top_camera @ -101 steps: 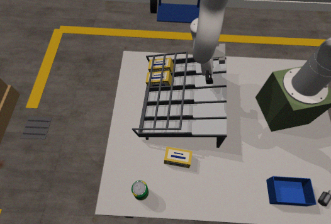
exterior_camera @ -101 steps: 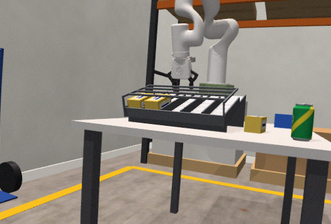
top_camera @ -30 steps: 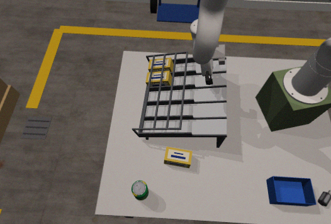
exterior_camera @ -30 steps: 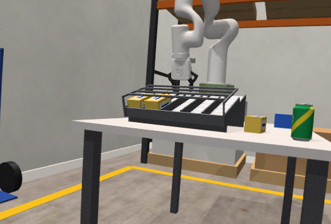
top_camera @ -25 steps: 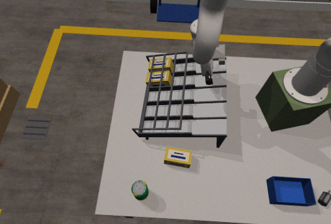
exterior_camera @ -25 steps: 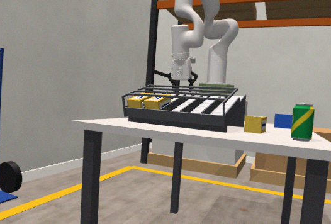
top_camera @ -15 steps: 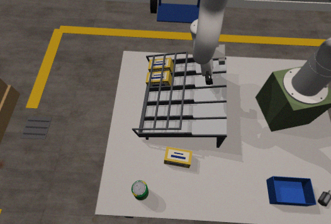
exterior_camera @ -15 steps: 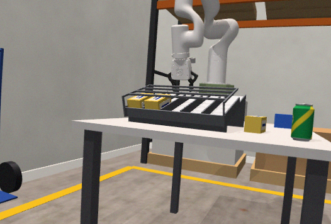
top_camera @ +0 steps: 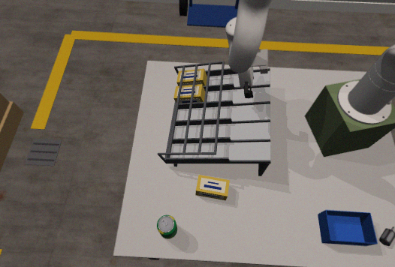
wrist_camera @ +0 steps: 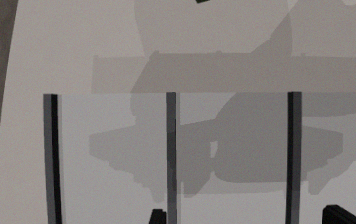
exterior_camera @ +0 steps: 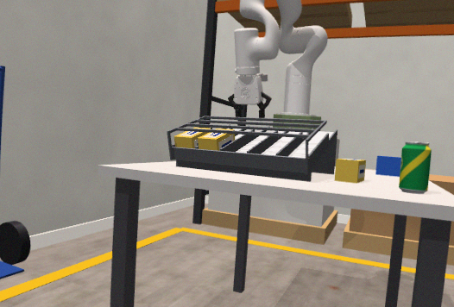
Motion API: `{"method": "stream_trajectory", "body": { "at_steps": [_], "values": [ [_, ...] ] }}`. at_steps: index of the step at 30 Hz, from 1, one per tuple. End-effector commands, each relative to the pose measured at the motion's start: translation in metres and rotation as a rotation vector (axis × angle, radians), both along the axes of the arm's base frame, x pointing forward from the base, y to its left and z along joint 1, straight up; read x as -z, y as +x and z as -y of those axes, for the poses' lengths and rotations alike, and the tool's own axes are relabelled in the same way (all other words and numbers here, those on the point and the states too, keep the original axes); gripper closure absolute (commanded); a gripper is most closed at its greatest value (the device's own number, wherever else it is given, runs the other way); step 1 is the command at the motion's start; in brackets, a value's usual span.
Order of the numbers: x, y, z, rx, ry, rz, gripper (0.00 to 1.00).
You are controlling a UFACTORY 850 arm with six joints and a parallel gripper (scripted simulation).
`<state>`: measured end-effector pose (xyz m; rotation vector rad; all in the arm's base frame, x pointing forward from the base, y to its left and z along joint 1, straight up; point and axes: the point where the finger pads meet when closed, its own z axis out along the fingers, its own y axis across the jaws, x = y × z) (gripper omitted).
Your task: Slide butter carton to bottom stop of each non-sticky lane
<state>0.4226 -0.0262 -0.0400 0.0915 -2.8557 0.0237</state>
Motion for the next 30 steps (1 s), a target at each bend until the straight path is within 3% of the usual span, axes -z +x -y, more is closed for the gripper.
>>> {"method": "stream_trajectory", "body": {
  "at_steps": [1,11,12,15,18,28,29,30],
  "values": [
    [-0.008,0.002,0.0,0.0,0.0,-0.001,0.0],
    [-0.008,0.002,0.0,0.0,0.0,-0.001,0.0],
    [-0.075,0.006,-0.001,-0.001,0.019,0.278,0.0],
    [-0.079,0.006,-0.001,-0.001,0.02,0.291,0.0],
    [-0.107,0.001,-0.001,-0.001,0.02,0.291,0.0],
    [-0.109,0.001,0.0,-0.001,0.02,0.291,0.0],
    [-0.101,0.001,0.0,-0.002,0.014,0.276,0.1],
    [-0.101,0.001,0.0,-0.002,0.014,0.276,0.1]
  ]
}}
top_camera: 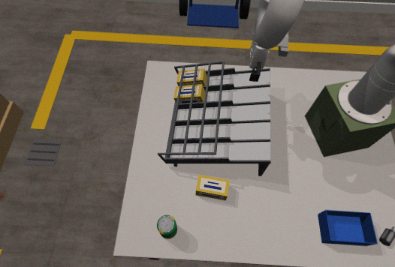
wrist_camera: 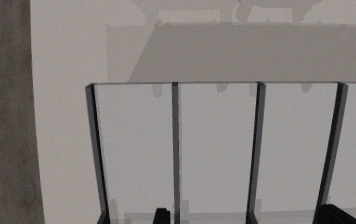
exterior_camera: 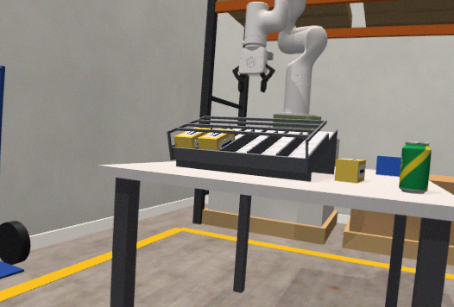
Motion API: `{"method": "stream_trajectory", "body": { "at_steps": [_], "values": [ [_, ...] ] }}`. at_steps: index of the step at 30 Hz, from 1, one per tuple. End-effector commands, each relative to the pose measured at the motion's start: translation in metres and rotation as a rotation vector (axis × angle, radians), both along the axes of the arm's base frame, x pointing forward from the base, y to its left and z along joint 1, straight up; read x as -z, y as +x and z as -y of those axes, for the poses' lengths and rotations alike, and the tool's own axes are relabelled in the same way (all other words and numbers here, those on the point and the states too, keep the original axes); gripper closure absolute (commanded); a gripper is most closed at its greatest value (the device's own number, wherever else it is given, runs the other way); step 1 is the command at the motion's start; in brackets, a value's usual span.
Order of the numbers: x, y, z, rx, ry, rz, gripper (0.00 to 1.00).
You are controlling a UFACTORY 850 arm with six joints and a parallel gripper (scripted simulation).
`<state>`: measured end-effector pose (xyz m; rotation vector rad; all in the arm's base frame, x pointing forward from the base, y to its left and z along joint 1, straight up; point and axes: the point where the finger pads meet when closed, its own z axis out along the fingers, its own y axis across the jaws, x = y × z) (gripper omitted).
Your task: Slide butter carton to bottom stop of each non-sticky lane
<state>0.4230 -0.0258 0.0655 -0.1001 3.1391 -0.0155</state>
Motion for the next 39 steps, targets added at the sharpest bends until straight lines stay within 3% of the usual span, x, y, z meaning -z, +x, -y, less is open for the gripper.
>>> {"method": "stream_trajectory", "body": {
  "at_steps": [1,32,33,36,39],
  "values": [
    [0.005,0.001,0.0,0.0,-0.002,-0.008,0.1],
    [0.004,0.001,0.0,0.0,-0.002,-0.008,0.1],
    [0.003,0.016,-0.069,0.032,0.001,0.0,0.1],
    [0.002,0.017,-0.075,0.032,0.001,0.0,0.1],
    [0.001,0.023,-0.109,0.032,0.001,0.0,0.1]
  ]
}}
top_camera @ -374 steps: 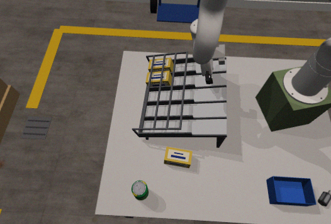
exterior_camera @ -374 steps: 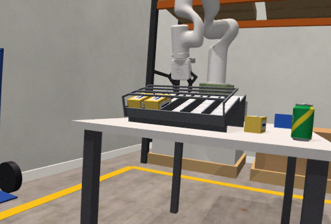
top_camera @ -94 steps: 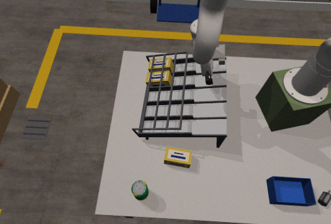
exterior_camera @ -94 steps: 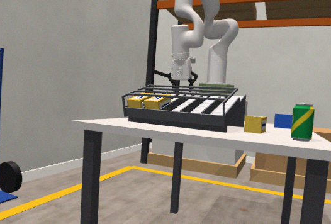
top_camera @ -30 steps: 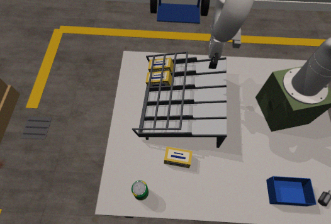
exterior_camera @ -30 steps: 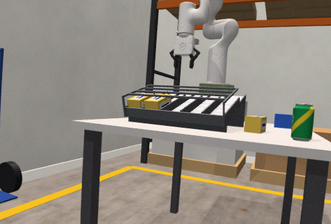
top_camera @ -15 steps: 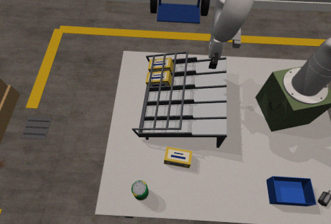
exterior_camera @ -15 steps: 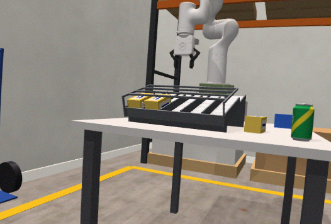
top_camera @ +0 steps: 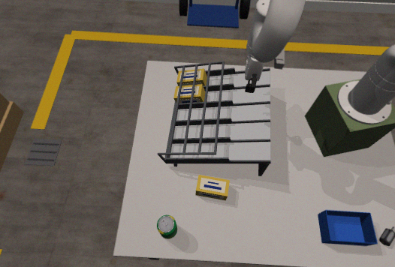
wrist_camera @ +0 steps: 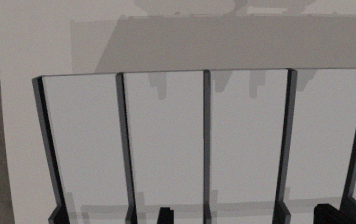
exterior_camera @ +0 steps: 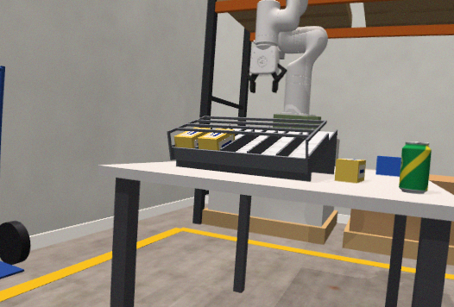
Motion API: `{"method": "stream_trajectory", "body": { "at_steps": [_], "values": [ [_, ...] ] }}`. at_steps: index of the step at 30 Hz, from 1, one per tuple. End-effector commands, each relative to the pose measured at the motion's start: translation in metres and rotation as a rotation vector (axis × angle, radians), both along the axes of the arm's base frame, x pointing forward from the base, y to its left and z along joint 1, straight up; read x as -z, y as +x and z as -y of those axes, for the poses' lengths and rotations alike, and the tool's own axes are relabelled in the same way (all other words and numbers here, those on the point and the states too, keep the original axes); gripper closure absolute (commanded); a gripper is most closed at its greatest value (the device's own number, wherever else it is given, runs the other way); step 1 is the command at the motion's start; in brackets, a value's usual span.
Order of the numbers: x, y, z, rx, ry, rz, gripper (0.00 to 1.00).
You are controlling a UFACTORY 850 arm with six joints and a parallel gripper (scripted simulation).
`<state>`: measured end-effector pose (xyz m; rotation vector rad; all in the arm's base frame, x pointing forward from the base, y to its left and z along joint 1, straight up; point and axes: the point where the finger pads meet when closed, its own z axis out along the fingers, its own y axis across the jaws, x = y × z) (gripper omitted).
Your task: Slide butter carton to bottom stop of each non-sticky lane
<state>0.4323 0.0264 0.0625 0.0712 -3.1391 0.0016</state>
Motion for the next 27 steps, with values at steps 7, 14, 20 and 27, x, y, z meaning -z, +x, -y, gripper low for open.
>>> {"method": "stream_trajectory", "body": {
  "at_steps": [7,14,20,27],
  "values": [
    [-0.004,0.029,-0.132,0.013,-0.008,0.002,0.1],
    [-0.008,0.041,-0.202,0.037,0.0,0.009,0.1],
    [-0.01,0.056,-0.268,0.037,0.0,0.009,0.1],
    [-0.009,0.06,-0.282,0.037,0.0,0.009,0.1]
  ]
}}
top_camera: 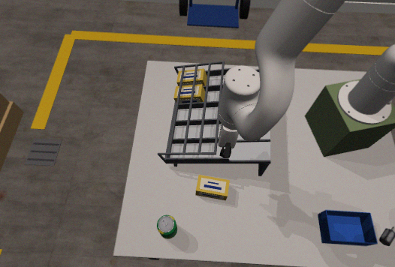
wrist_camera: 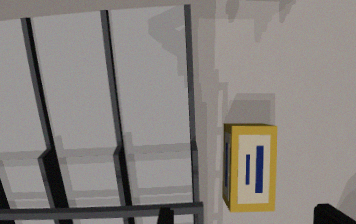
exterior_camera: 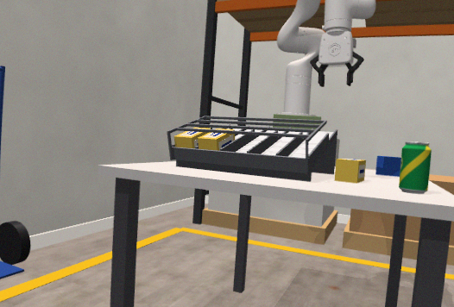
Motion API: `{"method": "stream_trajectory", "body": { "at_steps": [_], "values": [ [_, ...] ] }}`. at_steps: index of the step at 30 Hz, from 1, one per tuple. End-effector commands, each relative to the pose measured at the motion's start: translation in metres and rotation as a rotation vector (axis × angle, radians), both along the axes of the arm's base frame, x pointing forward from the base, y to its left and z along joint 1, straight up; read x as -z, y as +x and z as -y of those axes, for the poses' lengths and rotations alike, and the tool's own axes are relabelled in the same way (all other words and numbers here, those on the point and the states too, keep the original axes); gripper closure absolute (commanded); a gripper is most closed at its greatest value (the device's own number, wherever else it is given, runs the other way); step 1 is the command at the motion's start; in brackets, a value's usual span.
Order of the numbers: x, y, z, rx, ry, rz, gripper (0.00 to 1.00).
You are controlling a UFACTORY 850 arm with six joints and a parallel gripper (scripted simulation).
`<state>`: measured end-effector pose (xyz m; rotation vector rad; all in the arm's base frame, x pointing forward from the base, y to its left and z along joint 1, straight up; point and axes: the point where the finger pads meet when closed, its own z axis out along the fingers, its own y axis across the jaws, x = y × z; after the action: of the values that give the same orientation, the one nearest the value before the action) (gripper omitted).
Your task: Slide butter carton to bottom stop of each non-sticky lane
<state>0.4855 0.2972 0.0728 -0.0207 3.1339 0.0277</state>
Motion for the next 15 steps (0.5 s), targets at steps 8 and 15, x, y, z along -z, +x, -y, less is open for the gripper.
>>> {"method": "stream_trajectory", "body": {
  "at_steps": [8,15],
  "values": [
    [-0.0005,0.0199,-0.0709,0.013,-0.022,0.0,0.1],
    [-0.0005,0.0199,-0.0709,0.013,-0.022,0.0,0.1]
  ]
}}
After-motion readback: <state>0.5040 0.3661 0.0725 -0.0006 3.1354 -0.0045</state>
